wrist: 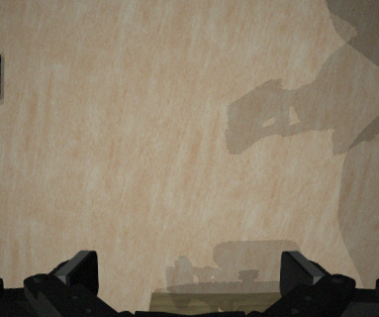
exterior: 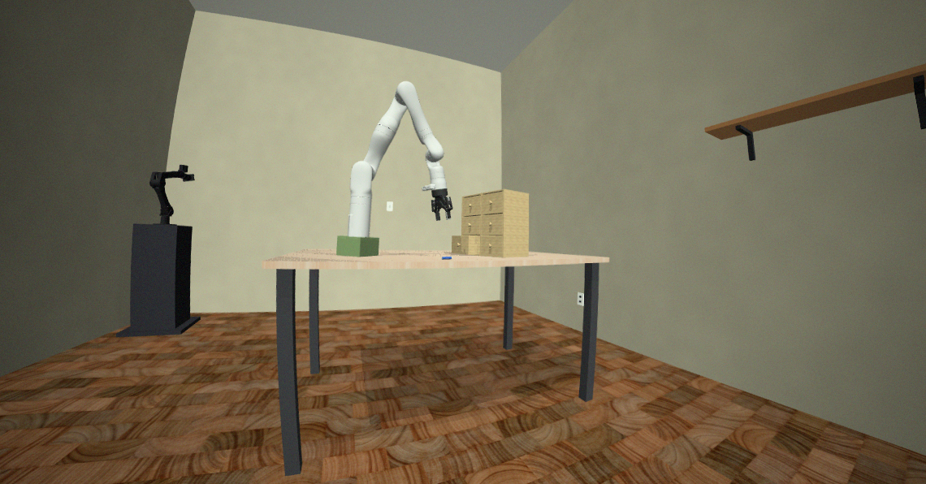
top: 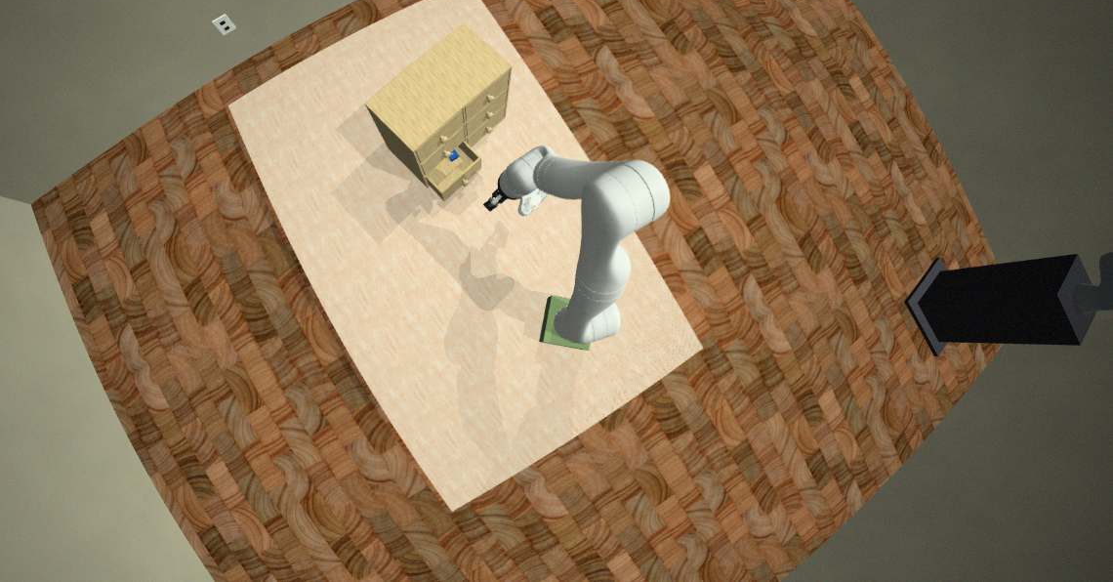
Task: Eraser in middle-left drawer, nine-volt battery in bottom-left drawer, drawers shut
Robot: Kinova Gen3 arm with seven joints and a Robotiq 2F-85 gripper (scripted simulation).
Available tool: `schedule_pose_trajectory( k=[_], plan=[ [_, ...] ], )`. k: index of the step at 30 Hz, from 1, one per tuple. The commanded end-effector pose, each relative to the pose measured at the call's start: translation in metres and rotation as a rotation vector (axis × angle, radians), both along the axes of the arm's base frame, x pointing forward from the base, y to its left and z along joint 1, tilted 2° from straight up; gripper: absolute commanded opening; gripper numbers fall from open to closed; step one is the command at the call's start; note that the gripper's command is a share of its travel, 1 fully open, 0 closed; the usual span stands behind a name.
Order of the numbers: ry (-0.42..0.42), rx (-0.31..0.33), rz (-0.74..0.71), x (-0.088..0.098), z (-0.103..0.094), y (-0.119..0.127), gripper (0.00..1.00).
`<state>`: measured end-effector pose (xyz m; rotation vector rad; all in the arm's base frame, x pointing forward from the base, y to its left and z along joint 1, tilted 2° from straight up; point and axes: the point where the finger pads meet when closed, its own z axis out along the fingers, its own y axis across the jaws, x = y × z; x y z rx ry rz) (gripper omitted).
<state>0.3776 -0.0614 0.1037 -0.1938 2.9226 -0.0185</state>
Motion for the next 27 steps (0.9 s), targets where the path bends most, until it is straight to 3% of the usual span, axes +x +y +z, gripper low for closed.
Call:
schedule_pose_trajectory(
  k=[1, 27],
  plan=[
    [0.008, -0.003, 0.006, 0.0037, 0.0023, 0.0018, 1.00],
    [0.137, -0.021, 0.002, 0.0033, 0.0113, 0.0019, 1.00]
  ],
)
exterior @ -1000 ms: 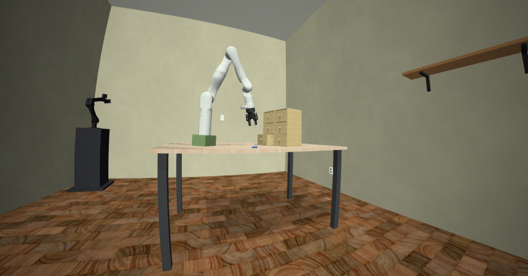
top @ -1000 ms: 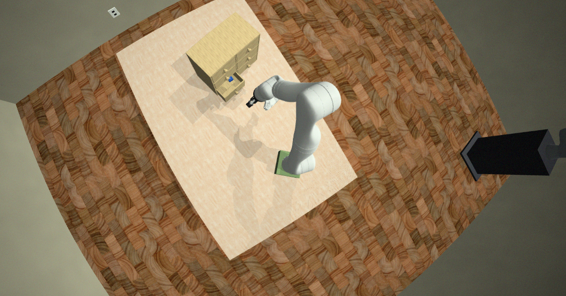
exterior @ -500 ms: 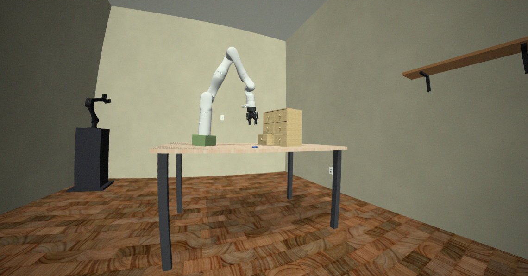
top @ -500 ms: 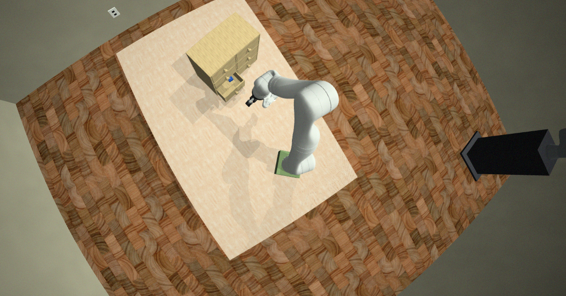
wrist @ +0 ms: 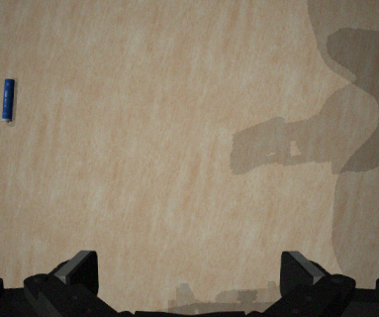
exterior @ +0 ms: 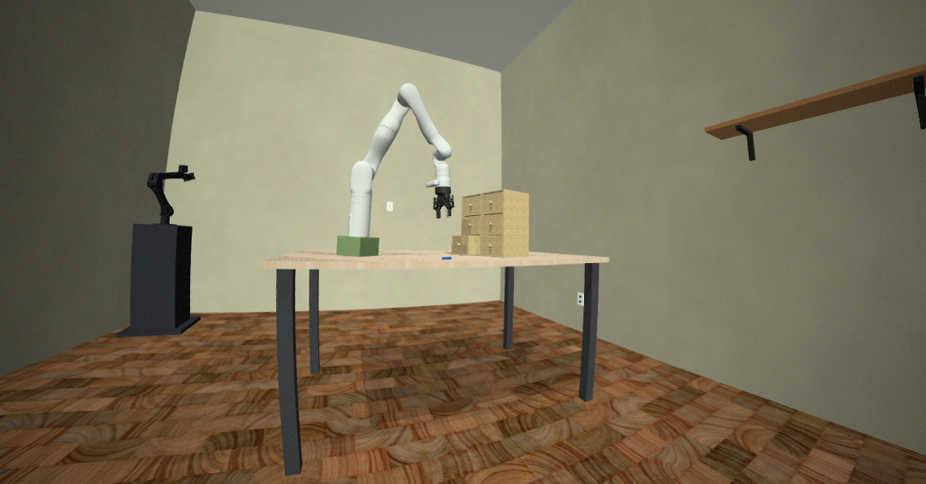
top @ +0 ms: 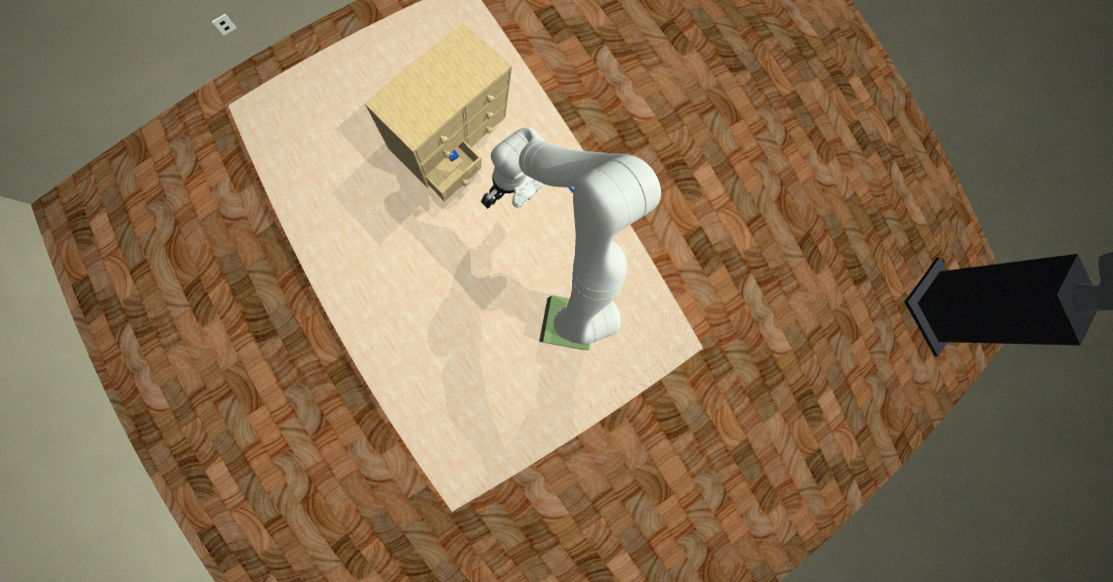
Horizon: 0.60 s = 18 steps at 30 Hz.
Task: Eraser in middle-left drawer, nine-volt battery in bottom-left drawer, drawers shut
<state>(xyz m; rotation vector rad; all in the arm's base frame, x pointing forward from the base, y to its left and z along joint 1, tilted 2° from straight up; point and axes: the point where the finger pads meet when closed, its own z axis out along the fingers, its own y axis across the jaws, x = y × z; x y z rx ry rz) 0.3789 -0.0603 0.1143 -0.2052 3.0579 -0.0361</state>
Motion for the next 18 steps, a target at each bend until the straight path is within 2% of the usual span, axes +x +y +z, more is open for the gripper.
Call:
schedule_pose_trajectory(
  k=[1, 18],
  plan=[
    [0.007, -0.002, 0.002, 0.0019, 0.0010, 0.0007, 1.00],
    [0.047, -0.007, 0.001, 0.0019, 0.0037, 0.0009, 1.00]
  ],
)
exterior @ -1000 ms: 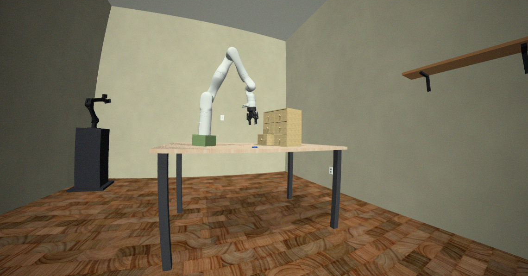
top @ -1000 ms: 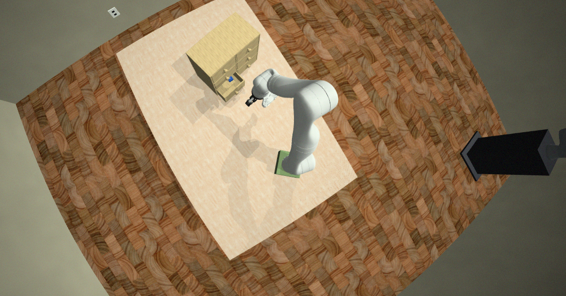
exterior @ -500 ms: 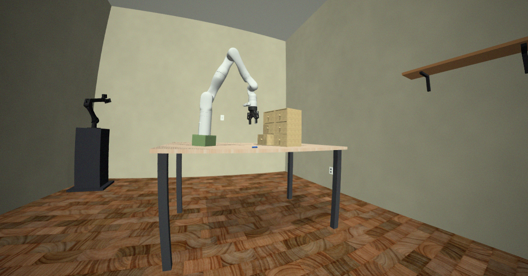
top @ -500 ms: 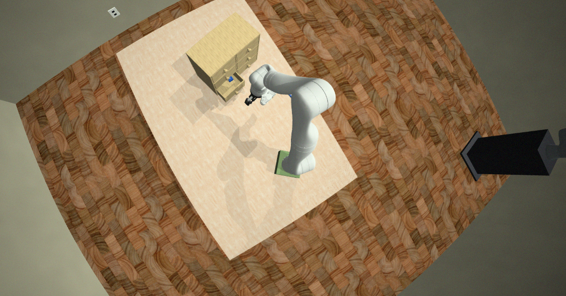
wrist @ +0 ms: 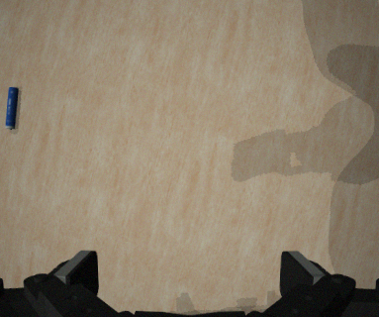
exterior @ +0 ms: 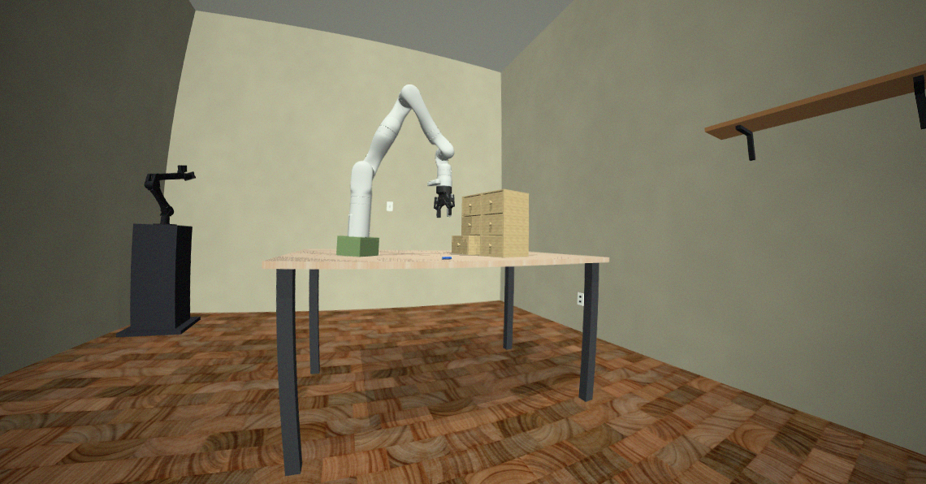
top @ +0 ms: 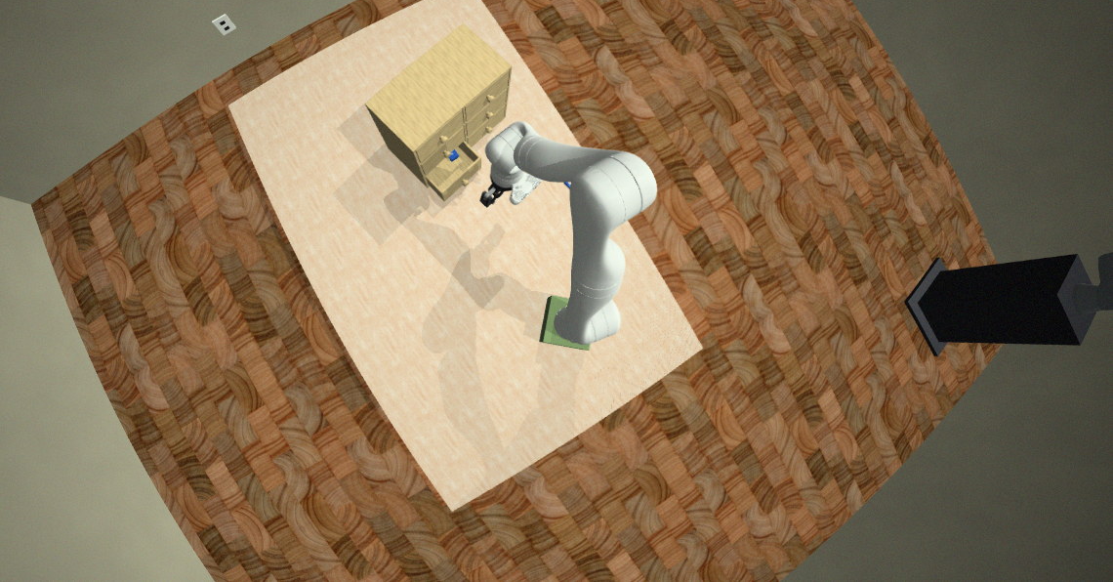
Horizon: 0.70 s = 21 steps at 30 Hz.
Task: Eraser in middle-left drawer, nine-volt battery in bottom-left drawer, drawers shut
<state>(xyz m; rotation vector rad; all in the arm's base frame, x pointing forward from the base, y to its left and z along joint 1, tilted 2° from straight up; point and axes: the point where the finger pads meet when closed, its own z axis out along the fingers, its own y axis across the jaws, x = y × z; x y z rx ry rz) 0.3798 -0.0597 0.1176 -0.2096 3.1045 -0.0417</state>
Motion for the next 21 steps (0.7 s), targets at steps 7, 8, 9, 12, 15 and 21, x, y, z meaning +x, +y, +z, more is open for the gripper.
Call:
schedule_pose_trajectory(
  k=[7, 8, 9, 12, 15, 21],
  plan=[
    [0.007, -0.002, 0.001, 0.0009, 0.0010, 0.0003, 1.00],
    [0.007, -0.002, 0.001, 0.0009, 0.0010, 0.0003, 1.00],
    [0.008, -0.002, 0.000, 0.0009, 0.0010, 0.0002, 1.00],
    [0.008, -0.002, 0.000, 0.0009, 0.0011, 0.0002, 1.00],
    [0.009, -0.002, 0.000, 0.0009, 0.0011, 0.0002, 1.00],
    [0.009, -0.002, 0.000, 0.0009, 0.0011, 0.0002, 1.00]
  ],
)
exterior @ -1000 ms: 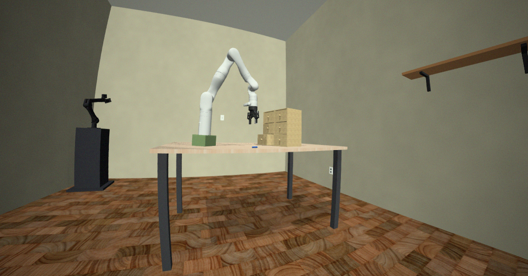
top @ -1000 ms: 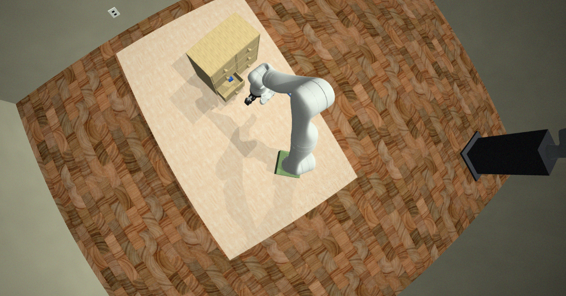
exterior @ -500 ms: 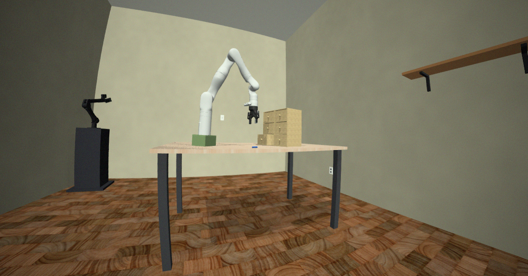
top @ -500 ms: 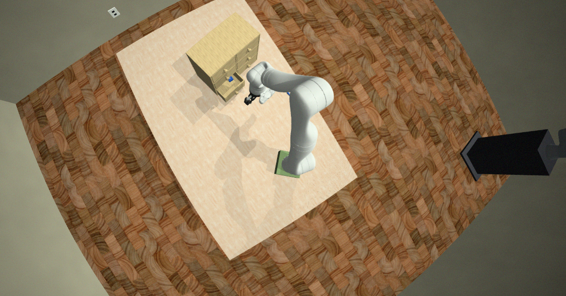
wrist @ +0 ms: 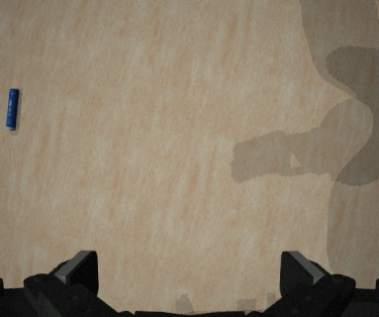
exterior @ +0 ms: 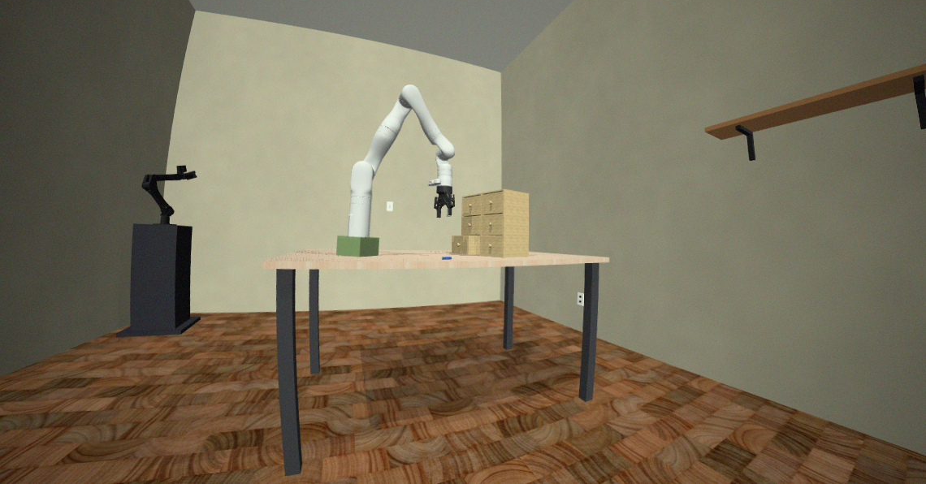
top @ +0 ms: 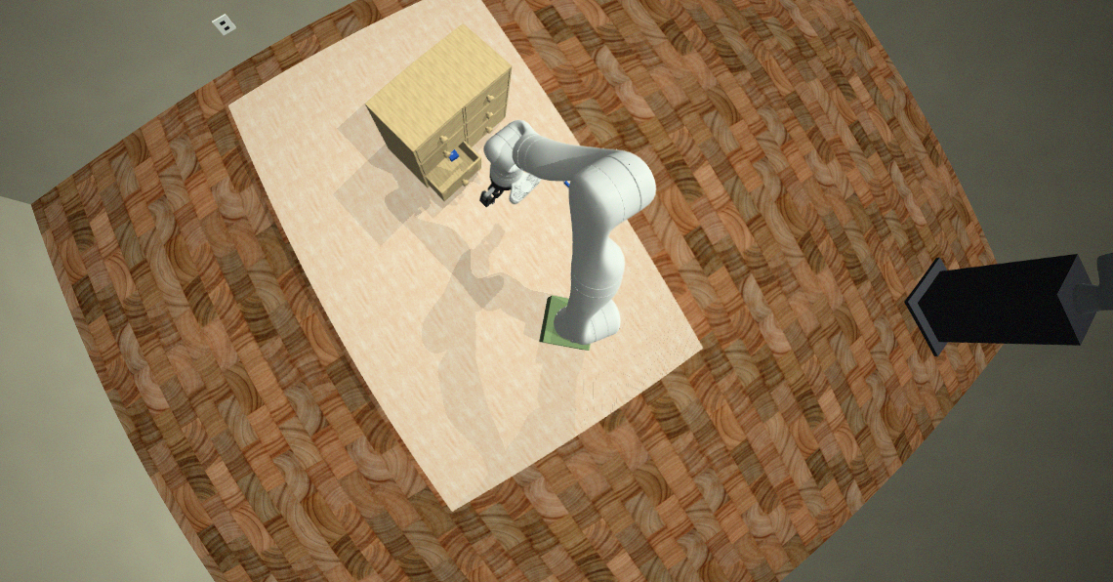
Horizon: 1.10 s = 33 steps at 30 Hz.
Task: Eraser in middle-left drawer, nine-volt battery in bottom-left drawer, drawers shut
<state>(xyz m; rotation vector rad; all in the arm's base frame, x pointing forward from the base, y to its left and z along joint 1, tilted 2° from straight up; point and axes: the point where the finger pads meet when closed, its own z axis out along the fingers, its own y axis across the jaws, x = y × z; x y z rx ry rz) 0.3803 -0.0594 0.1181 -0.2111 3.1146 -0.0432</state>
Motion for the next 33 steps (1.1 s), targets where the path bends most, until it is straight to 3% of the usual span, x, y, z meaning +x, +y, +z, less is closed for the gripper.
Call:
schedule_pose_trajectory(
  k=[1, 22, 26, 33],
  plan=[
    [-0.002, 0.000, 0.000, 0.000, 0.001, 0.000, 1.00],
    [-0.002, -0.001, 0.000, -0.001, 0.002, 0.001, 1.00],
    [-0.003, -0.006, 0.001, -0.011, 0.011, 0.005, 1.00],
    [-0.003, 0.000, -0.001, -0.069, 0.044, 0.024, 1.00]
  ],
)
